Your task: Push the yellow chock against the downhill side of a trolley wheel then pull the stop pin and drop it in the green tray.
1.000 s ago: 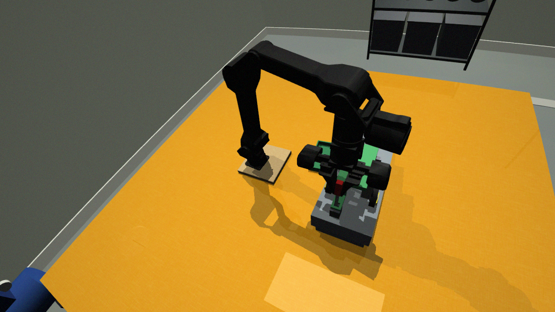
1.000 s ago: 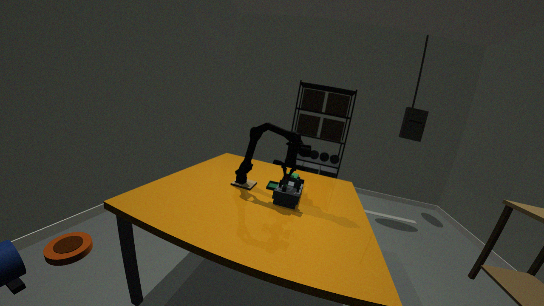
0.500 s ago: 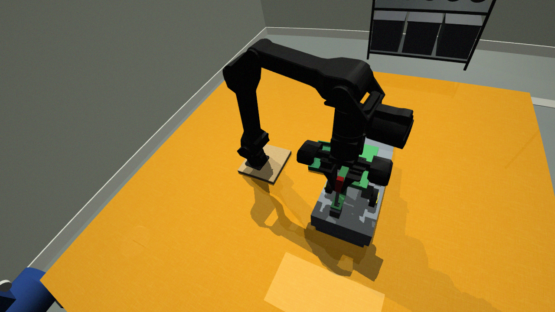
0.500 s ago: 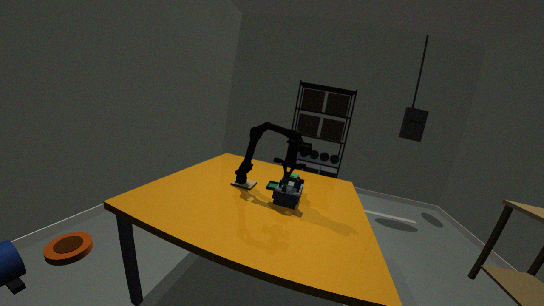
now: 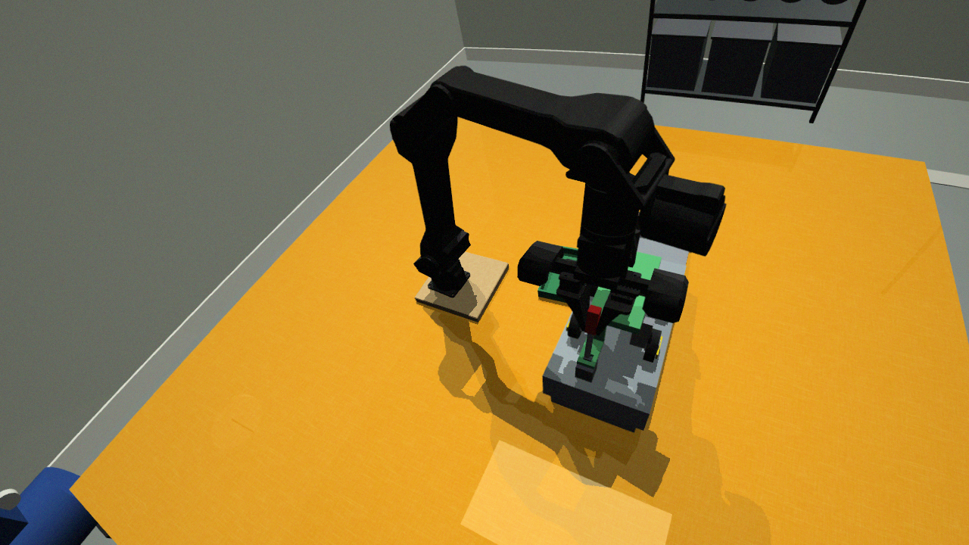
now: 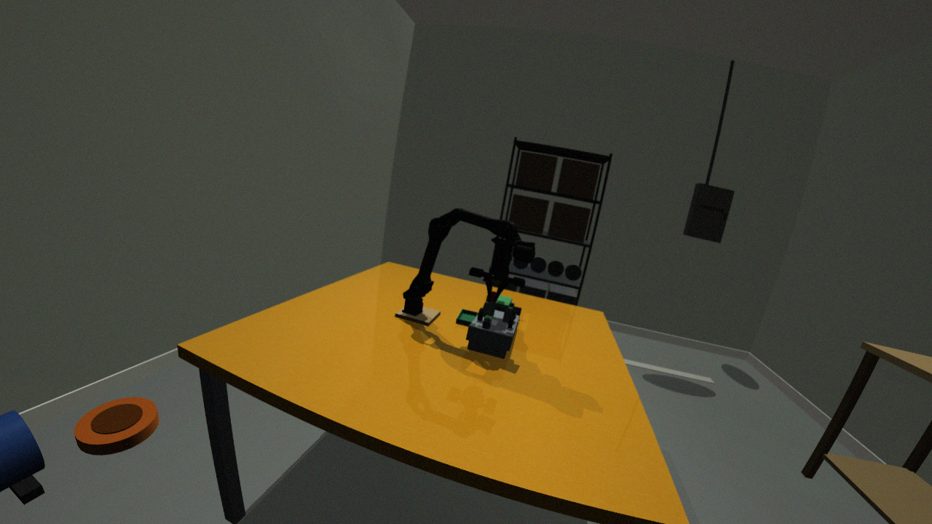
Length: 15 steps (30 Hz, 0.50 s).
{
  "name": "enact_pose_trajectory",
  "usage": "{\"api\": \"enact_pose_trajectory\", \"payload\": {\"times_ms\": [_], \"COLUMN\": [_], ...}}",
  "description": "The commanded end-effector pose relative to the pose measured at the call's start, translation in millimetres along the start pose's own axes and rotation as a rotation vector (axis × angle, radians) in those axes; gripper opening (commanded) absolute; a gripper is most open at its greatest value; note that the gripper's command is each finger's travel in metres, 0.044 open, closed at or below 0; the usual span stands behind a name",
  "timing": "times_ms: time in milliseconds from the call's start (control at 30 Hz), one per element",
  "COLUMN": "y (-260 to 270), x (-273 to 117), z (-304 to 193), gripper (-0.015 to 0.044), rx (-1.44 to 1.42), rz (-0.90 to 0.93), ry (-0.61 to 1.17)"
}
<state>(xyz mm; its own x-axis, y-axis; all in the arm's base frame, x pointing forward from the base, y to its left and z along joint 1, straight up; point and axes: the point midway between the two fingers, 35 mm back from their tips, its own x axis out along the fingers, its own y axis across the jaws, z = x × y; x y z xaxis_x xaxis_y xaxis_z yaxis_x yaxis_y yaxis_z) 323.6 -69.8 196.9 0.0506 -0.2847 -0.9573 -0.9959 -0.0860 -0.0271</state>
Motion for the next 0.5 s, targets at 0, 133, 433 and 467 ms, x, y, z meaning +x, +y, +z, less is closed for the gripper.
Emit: {"api": "enact_pose_trajectory", "payload": {"times_ms": [0,133,433,467], "y": [0,0,0,0], "x": [1,1,2,2], "z": [-9,-14,-28,-30], "gripper": [0.0,0.0,0.0,0.0], "rx": [0.001,0.001,0.001,0.001], "rz": [0.0,0.0,0.0,0.0], "ry": [0.007,0.008,0.009,0.009]}}
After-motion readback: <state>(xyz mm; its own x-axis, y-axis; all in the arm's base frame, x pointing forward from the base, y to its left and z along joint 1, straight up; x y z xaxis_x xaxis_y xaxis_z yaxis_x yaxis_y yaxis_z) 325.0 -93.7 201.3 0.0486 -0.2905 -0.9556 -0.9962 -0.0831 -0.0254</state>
